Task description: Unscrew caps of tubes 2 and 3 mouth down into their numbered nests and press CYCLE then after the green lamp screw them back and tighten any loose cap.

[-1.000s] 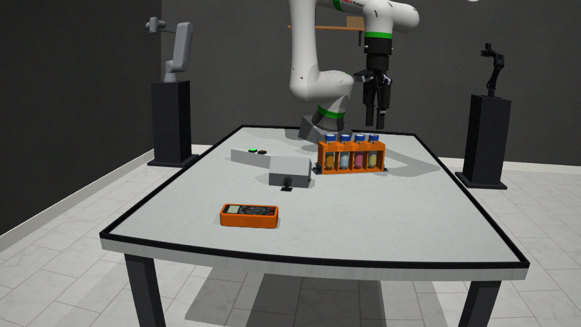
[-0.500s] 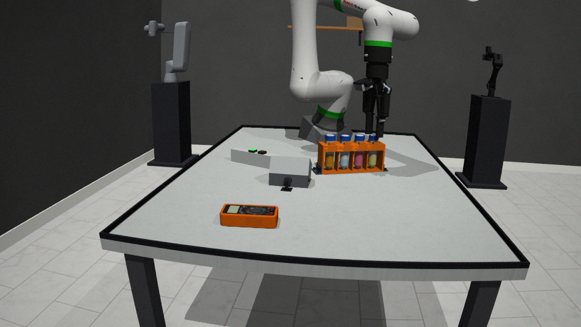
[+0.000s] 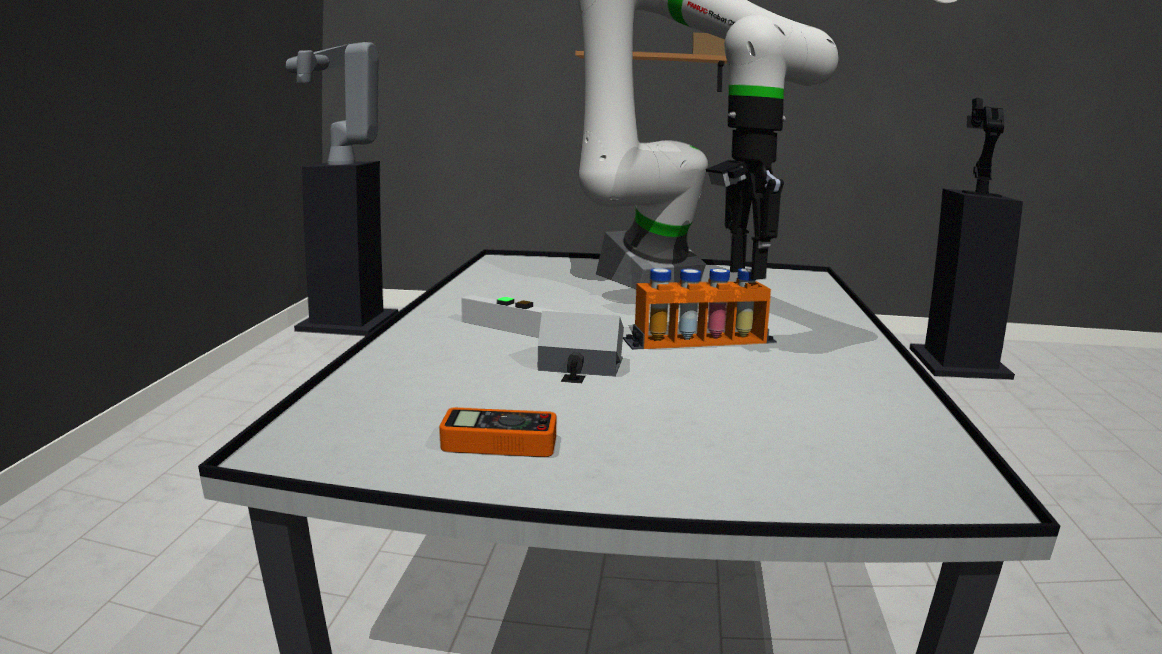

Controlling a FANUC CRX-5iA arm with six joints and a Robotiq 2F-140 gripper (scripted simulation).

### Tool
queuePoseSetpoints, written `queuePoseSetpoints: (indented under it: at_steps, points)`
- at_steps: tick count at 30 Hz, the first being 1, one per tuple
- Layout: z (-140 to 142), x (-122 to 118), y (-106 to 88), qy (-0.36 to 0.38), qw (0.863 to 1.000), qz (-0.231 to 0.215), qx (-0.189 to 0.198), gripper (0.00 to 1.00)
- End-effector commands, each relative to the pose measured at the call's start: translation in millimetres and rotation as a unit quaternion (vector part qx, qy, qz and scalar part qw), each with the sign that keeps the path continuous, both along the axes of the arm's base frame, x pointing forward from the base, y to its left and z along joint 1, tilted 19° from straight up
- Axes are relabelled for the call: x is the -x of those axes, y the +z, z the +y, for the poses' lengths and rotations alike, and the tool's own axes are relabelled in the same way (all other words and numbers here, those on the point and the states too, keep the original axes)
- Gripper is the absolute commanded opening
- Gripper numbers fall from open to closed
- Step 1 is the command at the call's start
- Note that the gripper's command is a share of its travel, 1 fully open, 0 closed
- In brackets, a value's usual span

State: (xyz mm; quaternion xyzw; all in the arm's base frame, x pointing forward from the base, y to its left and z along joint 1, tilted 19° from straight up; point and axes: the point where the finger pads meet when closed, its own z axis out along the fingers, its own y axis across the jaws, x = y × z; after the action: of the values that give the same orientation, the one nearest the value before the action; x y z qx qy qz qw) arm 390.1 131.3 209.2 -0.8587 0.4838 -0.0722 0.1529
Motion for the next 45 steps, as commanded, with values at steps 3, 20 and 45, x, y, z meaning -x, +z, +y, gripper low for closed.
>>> queuePoseSetpoints:
  at_steps: [3, 20, 45]
  points:
    - [0.2, -0.8, -0.3, 0.0, 1.0, -0.001, 0.0, 0.41]
    - [0.6, -1.3, -2.2, 0.0, 1.0, -0.001, 0.0, 0.3]
    - [0.6, -1.4, -2.3, -0.178, 0.982, 0.036, -0.052, 0.3]
